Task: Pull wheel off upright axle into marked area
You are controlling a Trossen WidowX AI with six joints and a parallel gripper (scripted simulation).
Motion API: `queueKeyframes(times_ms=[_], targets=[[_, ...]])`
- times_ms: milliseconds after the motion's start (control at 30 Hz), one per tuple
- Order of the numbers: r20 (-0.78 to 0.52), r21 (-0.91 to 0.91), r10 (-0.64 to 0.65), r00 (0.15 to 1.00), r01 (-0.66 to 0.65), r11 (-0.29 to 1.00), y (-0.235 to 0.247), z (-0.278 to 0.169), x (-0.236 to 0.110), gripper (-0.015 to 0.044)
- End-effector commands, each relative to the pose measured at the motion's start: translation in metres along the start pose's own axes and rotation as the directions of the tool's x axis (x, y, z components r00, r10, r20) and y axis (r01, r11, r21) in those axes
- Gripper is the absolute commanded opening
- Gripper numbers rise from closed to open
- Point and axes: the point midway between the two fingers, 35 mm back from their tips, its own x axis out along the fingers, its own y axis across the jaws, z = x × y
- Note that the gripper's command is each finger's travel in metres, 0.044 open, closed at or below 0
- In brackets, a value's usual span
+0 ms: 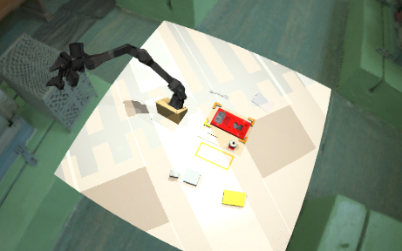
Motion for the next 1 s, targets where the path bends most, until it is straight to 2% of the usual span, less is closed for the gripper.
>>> queueKeyframes(times_ms=[0,100,500,967], targets=[[0.002,0.002,0.000,1.000,0.000,1.000,0.000,0.001,0.001,0.0374],[0.025,0.036,0.005,1.000,-0.006,0.999,-0.003,0.011,0.008,0.0300],[0.242,0.346,0.048,0.969,-0.132,0.929,-0.032,0.118,0.070,0.0300],[0.480,0.587,0.111,0.870,-0.412,0.697,-0.069,0.258,0.110,0.0300]])
